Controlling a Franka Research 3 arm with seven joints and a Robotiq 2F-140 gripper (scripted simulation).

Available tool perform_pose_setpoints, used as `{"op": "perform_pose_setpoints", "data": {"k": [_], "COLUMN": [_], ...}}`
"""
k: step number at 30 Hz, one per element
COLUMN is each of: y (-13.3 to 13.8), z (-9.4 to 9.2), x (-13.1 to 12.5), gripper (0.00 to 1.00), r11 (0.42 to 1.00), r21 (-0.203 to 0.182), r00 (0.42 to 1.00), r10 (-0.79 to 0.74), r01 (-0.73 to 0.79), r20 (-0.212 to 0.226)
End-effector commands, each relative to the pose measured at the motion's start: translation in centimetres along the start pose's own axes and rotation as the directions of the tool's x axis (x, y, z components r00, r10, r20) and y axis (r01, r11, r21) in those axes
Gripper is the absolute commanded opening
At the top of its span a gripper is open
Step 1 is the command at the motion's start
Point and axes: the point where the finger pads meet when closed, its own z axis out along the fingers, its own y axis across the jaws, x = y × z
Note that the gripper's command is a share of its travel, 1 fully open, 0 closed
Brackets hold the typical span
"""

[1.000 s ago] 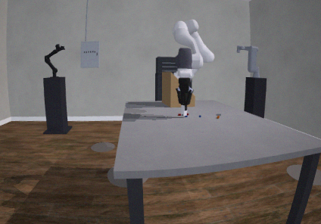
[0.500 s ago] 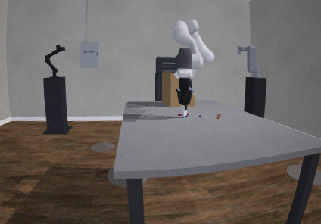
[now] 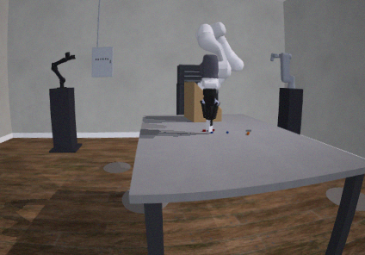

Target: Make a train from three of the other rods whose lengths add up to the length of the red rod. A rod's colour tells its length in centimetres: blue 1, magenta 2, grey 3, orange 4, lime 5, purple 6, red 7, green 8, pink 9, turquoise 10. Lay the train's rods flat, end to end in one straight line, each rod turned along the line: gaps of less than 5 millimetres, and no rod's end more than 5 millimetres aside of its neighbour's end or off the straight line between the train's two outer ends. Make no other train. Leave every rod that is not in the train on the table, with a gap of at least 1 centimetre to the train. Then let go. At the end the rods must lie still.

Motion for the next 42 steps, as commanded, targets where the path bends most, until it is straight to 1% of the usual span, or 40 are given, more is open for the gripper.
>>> {"op": "perform_pose_setpoints", "data": {"k": [1,20,32,42], "y": [-0.1,-0.1,-0.1,-0.1], "z": [0.0,0.0,0.9,1.1], "x": [0.1,0.1,0.1,0.1], "gripper": [0.03,0.03,0.03,0.03], "r11": [1.000,1.000,1.000,1.000], "r21": [0.003,0.003,0.003,0.003], "r00": [1.000,1.000,1.000,1.000], "r10": [0.010,0.010,0.010,0.010], "r01": [-0.010,-0.010,-0.010,-0.010], "r20": [-0.003,-0.003,-0.003,-0.003]}}
